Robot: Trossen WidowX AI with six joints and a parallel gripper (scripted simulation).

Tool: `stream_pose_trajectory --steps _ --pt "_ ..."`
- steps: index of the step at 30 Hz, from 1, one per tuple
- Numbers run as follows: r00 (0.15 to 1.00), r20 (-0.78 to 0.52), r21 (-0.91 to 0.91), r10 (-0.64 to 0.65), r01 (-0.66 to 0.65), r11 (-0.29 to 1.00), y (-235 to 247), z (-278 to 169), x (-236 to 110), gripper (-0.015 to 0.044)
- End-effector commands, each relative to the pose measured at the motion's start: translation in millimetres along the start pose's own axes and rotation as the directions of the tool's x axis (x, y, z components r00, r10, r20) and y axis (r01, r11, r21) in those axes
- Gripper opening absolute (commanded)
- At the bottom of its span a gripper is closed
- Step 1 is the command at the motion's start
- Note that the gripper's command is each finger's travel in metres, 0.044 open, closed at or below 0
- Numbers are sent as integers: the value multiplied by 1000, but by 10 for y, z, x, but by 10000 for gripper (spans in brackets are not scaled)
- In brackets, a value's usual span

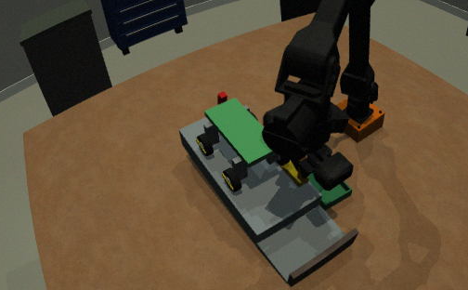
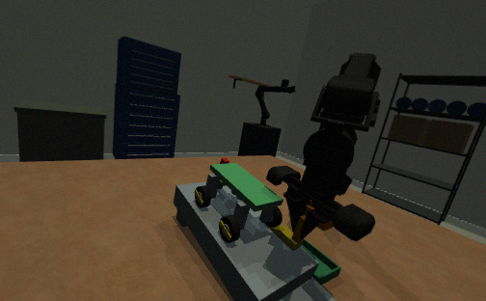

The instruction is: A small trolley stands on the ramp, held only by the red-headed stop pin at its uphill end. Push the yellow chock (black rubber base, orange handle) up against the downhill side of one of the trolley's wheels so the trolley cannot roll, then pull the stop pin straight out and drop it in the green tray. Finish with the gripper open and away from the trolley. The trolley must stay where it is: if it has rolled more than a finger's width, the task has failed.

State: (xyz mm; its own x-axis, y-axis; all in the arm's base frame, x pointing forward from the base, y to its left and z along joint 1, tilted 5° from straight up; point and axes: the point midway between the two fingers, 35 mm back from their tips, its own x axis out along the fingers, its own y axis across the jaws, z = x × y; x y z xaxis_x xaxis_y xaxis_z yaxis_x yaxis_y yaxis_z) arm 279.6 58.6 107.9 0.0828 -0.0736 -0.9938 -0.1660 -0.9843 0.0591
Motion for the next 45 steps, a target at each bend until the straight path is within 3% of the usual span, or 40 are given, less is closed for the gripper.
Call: stream_pose_trajectory --steps 1,8,16,33,37,41,45 --pt "1000 0 1 1 -1 1000 -1 -1 1 0" --pt "1000 0 1 1 -1 1000 -1 -1 1 0" --pt "1000 0 1 1 -1 1000 -1 -1 1 190" --pt "1000 -4 3 10 -10 1000 -11 2 -580 190" --pt "1000 -1 0 8 -8 1000 -12 6 -499 295" --pt "1000 -27 62 -11 12 998 -3 -35 -552 190" --pt "995 -90 192 -34 51 980 54 -140 -691 190"
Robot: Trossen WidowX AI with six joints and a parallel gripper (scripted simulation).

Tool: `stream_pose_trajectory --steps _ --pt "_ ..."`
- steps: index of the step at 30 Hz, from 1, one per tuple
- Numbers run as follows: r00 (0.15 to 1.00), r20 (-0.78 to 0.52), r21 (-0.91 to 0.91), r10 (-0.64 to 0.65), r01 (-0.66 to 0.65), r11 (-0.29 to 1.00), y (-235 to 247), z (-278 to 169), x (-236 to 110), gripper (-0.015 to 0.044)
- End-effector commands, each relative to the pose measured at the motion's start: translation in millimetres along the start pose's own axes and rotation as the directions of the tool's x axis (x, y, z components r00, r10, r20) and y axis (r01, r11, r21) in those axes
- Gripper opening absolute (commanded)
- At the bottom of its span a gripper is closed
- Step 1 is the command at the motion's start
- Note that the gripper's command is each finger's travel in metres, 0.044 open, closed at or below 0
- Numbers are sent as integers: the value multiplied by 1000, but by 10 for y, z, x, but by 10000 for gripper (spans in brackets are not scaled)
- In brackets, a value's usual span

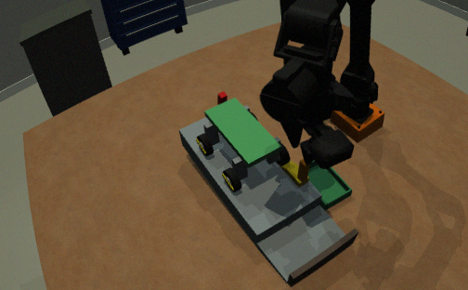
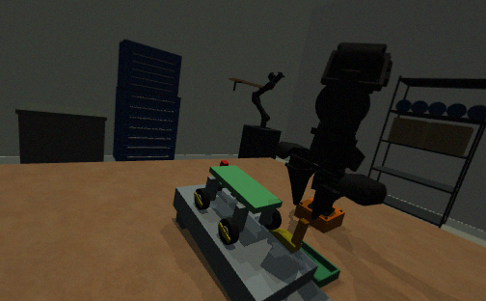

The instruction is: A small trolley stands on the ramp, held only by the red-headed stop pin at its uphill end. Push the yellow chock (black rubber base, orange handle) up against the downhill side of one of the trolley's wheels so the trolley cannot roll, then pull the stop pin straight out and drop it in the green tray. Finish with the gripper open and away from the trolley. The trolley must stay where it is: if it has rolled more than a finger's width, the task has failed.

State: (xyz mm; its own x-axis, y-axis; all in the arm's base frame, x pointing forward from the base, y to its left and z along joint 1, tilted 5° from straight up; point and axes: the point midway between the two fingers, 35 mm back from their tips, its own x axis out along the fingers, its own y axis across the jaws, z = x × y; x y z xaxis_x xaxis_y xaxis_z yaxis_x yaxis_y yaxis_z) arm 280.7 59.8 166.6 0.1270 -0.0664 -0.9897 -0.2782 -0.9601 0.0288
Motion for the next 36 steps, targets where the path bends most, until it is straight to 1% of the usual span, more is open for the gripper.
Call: stream_pose_trajectory --steps 1,6,11,15,19,24,26,36 --pt "997 -67 126 -35 43 991 42 -127 -158 190" --pt "997 -71 389 22 8 921 406 -322 -175 190" --pt "995 -64 621 79 -22 783 793 -465 -199 190" --pt "991 -52 775 123 -38 630 1118 -542 -223 190" --pt "986 -32 893 165 -46 448 1450 -583 -252 190" --pt "977 1 980 214 -44 194 1872 -584 -295 190" --pt "974 11 991 226 -40 124 1981 -575 -308 190" --pt "974 13 992 228 -40 116 2005 -574 -260 190"
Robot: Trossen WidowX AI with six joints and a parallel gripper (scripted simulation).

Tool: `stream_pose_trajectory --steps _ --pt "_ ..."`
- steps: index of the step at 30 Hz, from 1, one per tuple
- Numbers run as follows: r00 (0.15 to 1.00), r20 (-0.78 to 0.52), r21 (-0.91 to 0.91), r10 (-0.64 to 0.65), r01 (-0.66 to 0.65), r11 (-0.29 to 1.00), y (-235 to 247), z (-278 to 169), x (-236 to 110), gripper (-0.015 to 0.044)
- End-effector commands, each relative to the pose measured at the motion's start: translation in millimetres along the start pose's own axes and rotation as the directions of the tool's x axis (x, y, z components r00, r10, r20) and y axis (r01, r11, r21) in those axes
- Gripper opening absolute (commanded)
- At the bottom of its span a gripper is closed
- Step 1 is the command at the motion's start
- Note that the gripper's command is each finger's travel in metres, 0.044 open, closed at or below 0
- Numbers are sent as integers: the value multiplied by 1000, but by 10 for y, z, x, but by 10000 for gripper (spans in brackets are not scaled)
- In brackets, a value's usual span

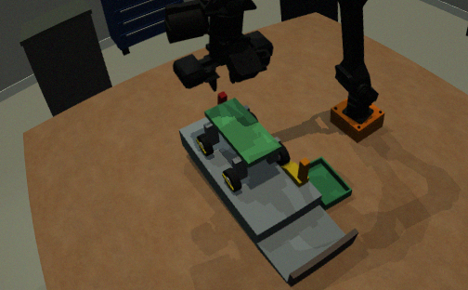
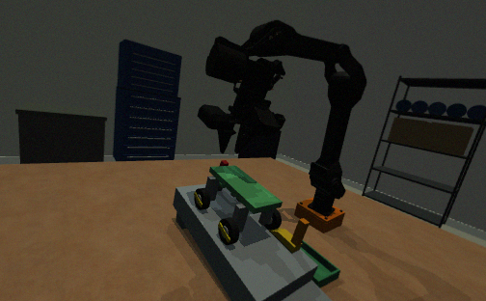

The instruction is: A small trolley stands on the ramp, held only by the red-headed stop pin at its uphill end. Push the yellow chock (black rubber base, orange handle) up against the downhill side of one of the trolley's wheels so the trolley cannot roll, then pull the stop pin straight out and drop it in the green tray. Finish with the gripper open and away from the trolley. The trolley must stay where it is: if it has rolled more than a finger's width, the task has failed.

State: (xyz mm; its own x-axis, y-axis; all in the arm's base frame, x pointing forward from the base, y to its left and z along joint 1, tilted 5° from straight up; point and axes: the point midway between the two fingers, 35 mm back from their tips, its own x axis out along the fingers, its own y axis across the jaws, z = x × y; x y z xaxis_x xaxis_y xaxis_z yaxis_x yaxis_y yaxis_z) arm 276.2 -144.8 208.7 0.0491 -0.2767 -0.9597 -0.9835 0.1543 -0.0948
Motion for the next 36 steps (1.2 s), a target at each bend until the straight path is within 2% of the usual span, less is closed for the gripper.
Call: stream_pose_trajectory --steps 1,36 --pt "1000 -4 7 0 0 1000 -1 -9 44 190" --pt "1000 -5 7 0 0 1000 2 -13 540 190"
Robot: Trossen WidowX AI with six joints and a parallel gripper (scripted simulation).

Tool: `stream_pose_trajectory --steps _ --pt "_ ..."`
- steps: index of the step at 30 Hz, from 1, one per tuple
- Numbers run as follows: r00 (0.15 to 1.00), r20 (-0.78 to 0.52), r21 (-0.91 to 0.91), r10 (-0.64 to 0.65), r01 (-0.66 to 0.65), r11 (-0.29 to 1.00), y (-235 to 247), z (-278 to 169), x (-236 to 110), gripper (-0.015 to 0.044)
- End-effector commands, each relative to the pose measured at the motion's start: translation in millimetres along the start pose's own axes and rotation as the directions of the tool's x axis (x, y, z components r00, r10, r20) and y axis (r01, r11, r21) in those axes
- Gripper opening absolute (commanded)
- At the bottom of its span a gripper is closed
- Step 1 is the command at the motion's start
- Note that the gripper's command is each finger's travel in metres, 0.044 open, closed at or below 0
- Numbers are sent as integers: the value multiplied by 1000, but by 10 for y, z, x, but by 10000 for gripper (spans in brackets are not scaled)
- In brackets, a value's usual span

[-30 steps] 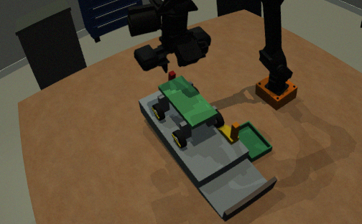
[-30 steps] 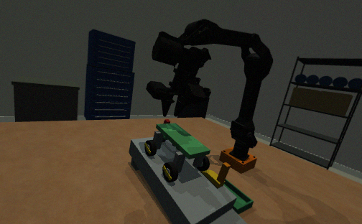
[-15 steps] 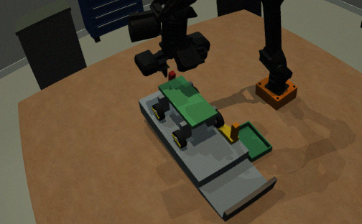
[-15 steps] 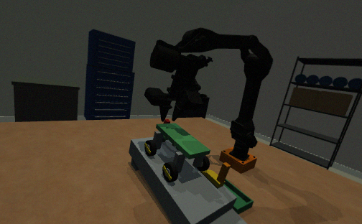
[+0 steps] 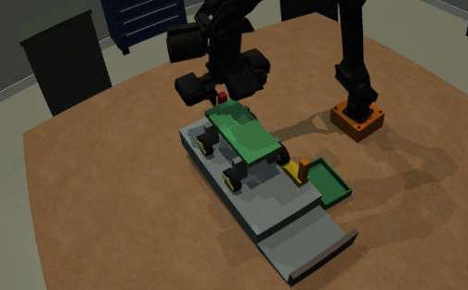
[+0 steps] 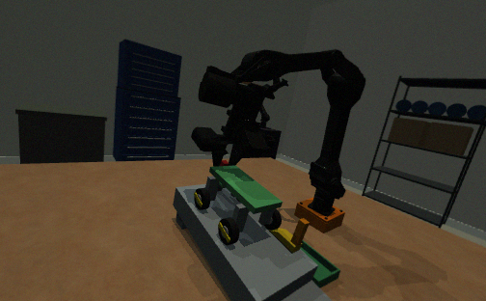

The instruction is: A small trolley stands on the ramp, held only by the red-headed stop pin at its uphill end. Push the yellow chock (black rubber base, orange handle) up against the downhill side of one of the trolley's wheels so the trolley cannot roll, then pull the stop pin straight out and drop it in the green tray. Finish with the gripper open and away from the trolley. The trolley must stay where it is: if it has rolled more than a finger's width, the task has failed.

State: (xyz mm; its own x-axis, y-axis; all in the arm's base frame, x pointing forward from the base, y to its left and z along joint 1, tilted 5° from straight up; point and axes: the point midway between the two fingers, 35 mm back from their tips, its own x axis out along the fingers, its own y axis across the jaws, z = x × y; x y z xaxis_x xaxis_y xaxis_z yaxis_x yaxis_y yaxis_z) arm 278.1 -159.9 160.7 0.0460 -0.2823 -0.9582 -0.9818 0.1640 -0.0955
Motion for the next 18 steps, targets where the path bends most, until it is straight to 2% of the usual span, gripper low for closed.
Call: stream_pose_trajectory --steps 1,10,14,18 --pt "1000 1 -3 -2 2 1000 -3 0 52 190" --pt "1000 1 -3 -2 2 1000 -4 -1 172 190" --pt "1000 -1 0 1 -1 1000 1 -2 147 85" --pt "1000 -1 0 1 -1 1000 1 -2 147 58"
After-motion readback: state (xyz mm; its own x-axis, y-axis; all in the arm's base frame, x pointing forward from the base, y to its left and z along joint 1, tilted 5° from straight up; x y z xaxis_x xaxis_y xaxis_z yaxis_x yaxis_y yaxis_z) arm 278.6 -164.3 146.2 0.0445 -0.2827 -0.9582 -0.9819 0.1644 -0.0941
